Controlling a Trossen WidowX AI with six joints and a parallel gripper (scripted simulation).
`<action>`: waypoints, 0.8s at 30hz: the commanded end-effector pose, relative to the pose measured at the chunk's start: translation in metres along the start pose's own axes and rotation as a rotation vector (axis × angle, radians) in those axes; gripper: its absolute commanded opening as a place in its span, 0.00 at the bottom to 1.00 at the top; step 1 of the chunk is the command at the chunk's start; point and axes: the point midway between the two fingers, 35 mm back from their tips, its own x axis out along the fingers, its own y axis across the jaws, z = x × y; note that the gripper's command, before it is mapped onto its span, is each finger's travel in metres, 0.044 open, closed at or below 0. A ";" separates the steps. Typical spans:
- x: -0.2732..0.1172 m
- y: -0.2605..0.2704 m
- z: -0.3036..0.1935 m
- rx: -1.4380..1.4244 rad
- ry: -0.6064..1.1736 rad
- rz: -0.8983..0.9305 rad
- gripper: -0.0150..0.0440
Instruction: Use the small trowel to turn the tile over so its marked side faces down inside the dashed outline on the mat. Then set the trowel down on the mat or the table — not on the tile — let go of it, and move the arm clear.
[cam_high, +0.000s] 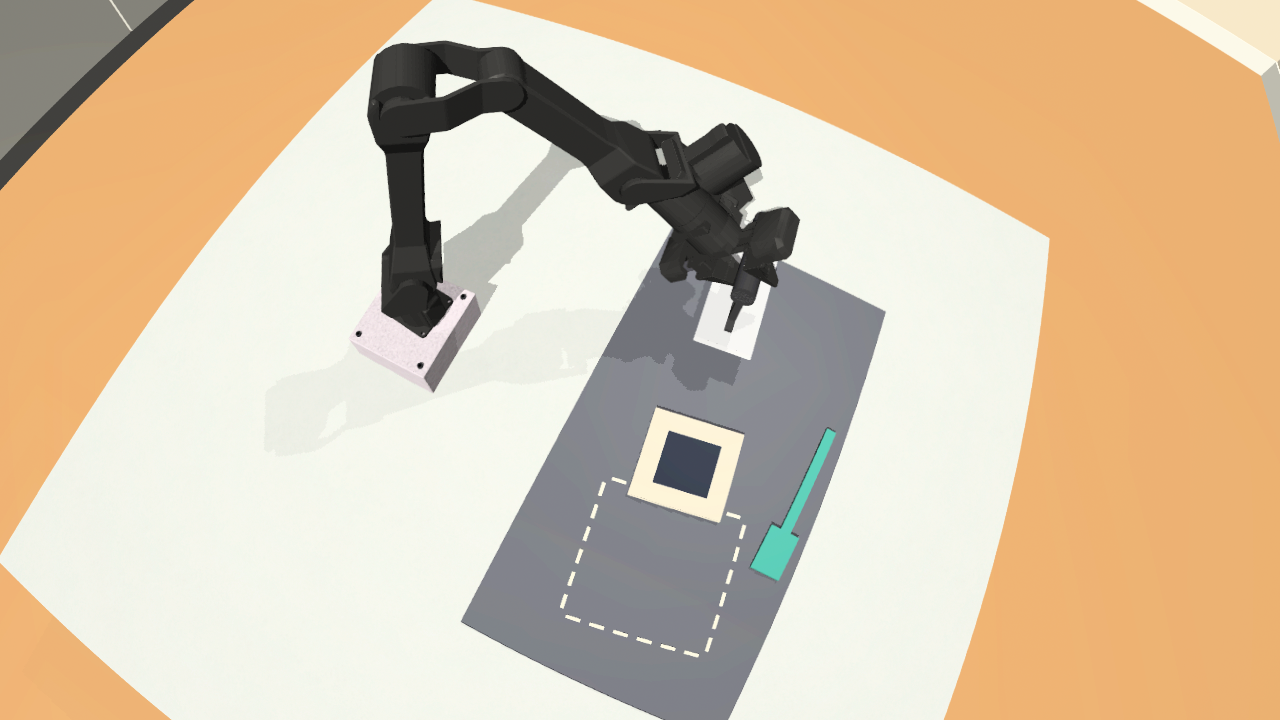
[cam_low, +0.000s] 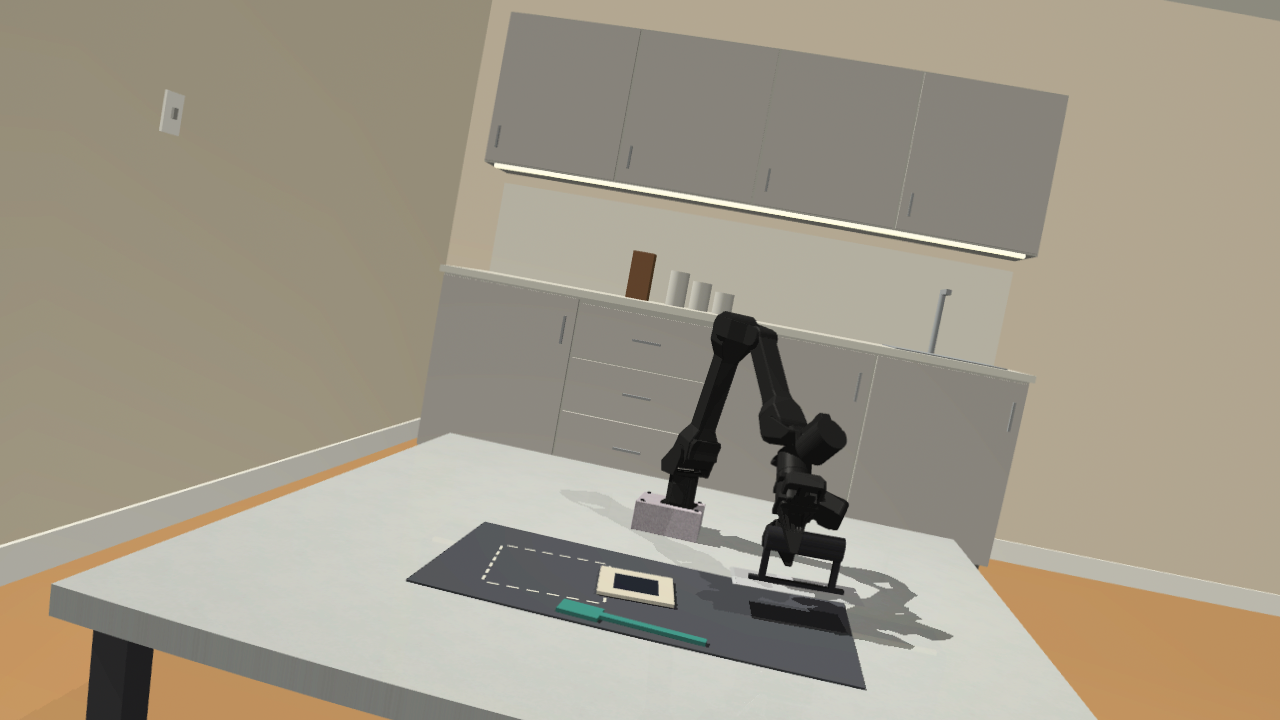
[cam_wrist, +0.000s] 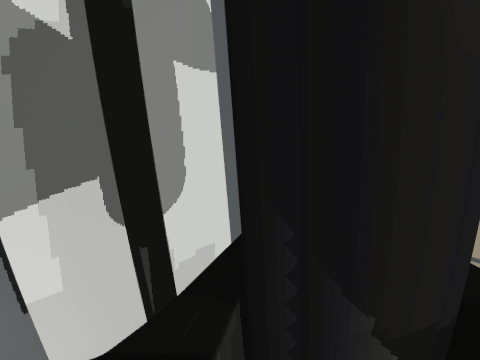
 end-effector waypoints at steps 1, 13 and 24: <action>0.000 -0.006 -0.023 0.025 -0.020 -0.015 0.25; -0.001 0.002 -0.071 0.049 -0.076 -0.024 0.25; 0.000 0.003 -0.071 0.049 -0.076 -0.024 0.25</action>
